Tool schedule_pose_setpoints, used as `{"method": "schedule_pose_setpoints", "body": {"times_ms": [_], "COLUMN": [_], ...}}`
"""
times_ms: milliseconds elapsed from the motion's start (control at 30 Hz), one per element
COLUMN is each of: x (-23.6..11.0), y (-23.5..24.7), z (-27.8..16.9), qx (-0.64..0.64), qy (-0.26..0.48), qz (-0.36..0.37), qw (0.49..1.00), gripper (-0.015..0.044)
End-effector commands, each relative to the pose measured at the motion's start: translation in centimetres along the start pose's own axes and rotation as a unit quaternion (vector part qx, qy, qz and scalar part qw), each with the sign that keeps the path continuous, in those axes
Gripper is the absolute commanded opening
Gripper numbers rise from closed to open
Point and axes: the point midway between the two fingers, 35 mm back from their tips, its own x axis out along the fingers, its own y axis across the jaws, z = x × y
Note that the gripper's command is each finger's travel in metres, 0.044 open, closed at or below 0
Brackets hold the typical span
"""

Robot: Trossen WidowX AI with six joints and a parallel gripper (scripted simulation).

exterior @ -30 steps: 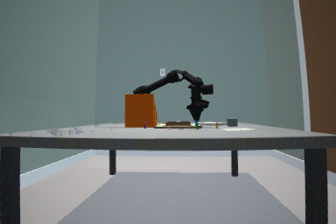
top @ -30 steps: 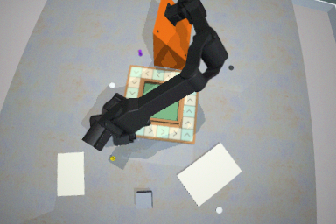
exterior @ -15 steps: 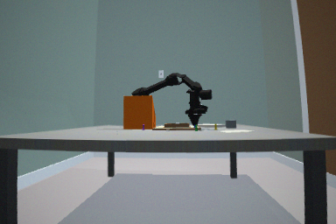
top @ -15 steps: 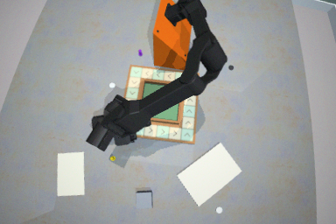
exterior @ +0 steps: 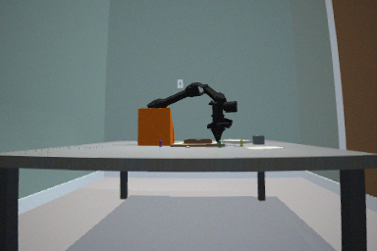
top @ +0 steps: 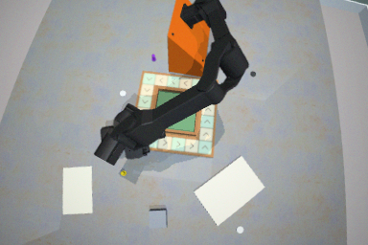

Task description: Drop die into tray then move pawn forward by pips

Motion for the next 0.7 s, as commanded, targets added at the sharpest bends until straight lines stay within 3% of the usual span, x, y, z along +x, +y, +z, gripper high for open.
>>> {"method": "schedule_pose_setpoints", "body": {"times_ms": [0, 433, 667], "x": [-1.8, -12.1, -12.3], "y": [-0.3, -0.3, 0.6], "z": [0.3, 0.5, 1.1], "qx": [-0.001, -0.001, -0.001], "qy": [-0.003, -0.002, -0.001], "qz": [-0.003, -0.004, -0.006], "qw": [1.000, 1.000, 1.000], "gripper": [0.0000, 0.0000, 0.0000]}}
